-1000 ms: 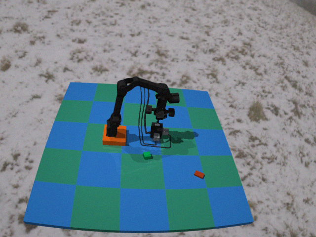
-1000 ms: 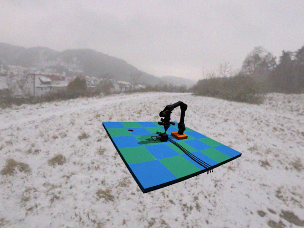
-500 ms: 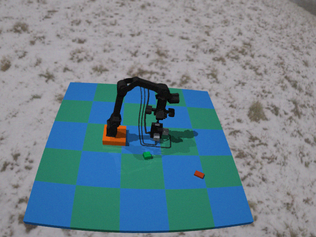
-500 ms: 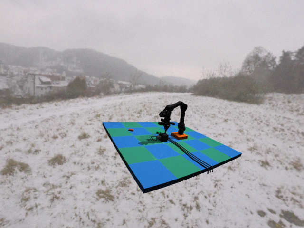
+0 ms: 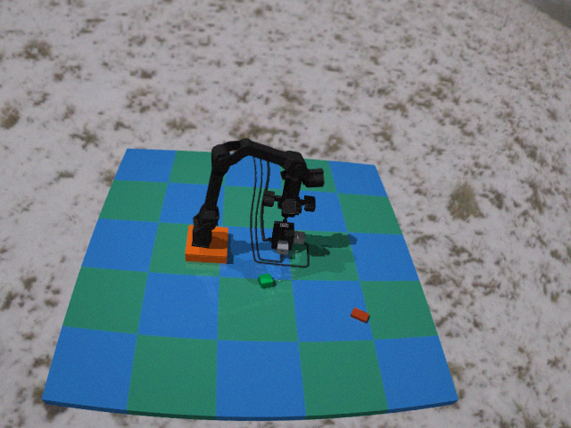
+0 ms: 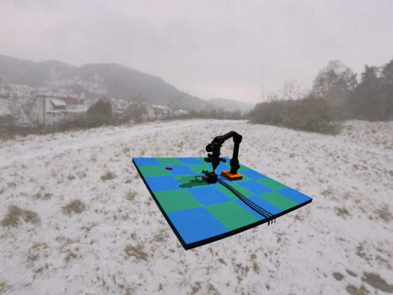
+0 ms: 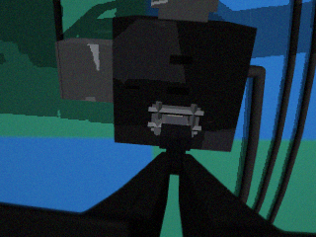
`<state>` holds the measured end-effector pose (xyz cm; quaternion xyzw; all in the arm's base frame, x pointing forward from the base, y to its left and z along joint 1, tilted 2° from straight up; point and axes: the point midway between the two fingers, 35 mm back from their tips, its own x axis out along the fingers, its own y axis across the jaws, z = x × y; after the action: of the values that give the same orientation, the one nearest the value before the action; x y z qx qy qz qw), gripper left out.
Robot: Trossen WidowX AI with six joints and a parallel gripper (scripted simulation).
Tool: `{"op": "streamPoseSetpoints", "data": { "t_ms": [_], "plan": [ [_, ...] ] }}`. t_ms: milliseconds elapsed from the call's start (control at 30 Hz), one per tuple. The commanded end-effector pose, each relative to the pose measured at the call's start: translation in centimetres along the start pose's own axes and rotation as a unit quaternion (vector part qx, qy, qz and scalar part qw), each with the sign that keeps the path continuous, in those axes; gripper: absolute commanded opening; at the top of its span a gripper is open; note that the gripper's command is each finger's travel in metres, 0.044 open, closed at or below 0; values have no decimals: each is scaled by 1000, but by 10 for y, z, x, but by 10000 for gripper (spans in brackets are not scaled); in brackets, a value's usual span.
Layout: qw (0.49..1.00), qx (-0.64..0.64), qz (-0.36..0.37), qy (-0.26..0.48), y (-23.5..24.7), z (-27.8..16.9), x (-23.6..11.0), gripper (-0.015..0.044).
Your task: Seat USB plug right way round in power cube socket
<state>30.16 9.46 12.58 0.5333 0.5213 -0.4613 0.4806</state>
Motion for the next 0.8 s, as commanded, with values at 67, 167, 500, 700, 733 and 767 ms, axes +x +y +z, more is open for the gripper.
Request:
{"op": "streamPoseSetpoints", "data": {
  "t_ms": [67,167,500,700,733,767],
  "plan": [
    [1000,-2,0,3,0,-1,1,0],
    [1000,-2,0,3,0,-1,1,0],
    [1000,-2,0,3,0,-1,2,0],
    [1000,-2,0,3,0,-1,3,0],
    [1000,-2,0,3,0,-1,3,0],
    [1000,-2,0,3,0,-1,3,0]
  ]
}}
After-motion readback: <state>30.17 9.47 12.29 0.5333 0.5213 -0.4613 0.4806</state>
